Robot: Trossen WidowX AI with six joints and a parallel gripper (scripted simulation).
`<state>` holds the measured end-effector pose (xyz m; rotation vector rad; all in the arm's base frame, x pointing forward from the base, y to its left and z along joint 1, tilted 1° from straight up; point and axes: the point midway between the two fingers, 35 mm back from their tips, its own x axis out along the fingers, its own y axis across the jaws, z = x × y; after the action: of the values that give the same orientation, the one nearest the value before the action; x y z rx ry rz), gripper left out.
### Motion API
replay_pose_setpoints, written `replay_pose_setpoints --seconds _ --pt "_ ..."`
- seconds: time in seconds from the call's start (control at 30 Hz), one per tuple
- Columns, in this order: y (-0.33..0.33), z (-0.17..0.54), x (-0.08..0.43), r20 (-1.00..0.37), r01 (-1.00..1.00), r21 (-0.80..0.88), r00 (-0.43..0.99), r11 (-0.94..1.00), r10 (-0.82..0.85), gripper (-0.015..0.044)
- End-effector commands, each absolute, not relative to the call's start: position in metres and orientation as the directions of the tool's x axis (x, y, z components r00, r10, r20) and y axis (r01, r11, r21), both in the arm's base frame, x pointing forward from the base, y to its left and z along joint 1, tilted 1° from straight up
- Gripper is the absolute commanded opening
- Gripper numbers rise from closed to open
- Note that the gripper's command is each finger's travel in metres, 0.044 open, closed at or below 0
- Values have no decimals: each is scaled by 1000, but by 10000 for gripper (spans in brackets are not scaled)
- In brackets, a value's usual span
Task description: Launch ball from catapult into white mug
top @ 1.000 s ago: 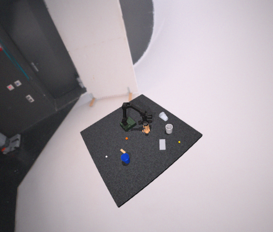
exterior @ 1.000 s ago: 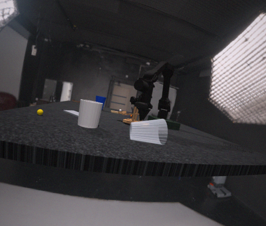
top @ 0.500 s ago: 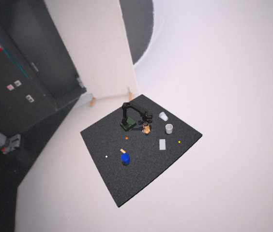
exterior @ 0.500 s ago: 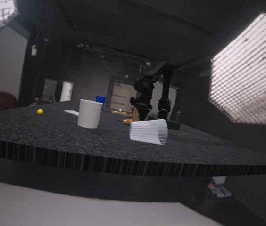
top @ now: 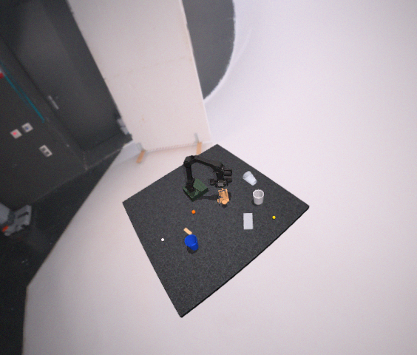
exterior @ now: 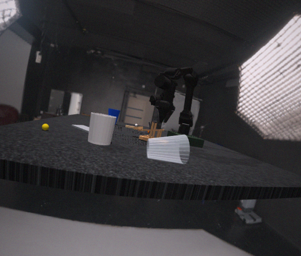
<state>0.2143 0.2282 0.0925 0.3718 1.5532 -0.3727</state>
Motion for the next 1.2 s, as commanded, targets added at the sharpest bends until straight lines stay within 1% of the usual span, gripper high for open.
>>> replay_pose_setpoints --seconds 0.0,0.03,0.27,0.37,0.43,1.17 --pt "226 120 213 -1000 455 7 -7 891 11 440" --pt "229 104 215 -1000 456 12 -3 890 15 440" --pt "227 113 212 -1000 447 12 2 895 12 440" --pt "227 79 212 -1000 447 12 2 895 12 440" --pt "227 68 212 -1000 447 11 2 895 12 440" --pt "228 40 213 -1000 447 11 2 895 12 440"
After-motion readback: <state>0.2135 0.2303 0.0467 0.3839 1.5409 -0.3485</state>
